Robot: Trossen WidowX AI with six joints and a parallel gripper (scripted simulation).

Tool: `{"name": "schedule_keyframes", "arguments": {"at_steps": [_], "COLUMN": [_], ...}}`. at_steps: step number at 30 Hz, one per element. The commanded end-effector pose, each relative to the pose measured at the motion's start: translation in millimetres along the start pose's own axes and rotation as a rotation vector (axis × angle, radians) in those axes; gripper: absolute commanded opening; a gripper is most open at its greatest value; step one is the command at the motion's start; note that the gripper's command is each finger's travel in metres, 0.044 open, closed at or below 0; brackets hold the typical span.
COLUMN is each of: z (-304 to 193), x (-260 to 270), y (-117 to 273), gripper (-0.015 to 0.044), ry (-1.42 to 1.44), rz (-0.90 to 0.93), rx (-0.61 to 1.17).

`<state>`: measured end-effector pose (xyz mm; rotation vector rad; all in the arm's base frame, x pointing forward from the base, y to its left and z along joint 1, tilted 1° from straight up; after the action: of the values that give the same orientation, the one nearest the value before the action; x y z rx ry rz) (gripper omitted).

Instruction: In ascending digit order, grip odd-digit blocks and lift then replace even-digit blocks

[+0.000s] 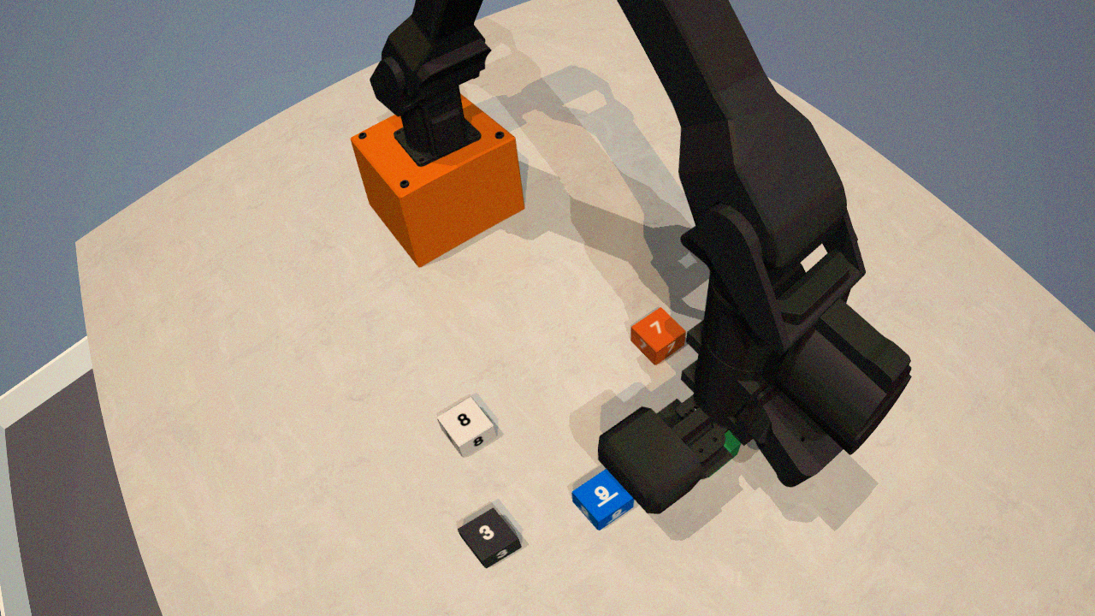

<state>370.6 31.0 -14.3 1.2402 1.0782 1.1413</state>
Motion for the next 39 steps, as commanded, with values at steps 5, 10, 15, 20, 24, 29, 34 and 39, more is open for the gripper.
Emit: {"name": "schedule_keyframes", "arguments": {"at_steps": [5, 10, 15, 20, 24, 29, 34, 39], "z": [1.5, 1.0, 0.5, 0.2, 0.2, 0.2, 0.2, 0.2], "x": [0.9, 0.4, -0.1, -0.3, -0.3, -0.3, -0.3, -0.3], "y": [4.2, 8.3, 12.5, 14.6, 14.6, 14.6, 12.1, 3.7], "gripper": [0.0120, 0.0120, 0.0120, 0.0120, 0.0120, 0.0120, 0.0120, 0.0120], "ry": [0.004, 0.001, -0.003, -0.004, -0.004, -0.004, -0.004, -0.004], "rz": [0.000, -0.001, -0.002, -0.003, -0.003, -0.003, -0.003, -0.003], "rx": [-0.012, -0.008, -0.003, -0.001, -0.001, -0.001, -0.001, -0.001]}}
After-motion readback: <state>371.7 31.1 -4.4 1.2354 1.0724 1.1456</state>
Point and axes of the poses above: the point midway between the two fingers, 35 mm back from their tips, its own y axis back along the fingers, its own x axis across the jaws, z = x × y, the point moved 2 cm from there along y, back along the fingers, and after that the axes turned 10 degrees about -y, right-handed, at the moved point
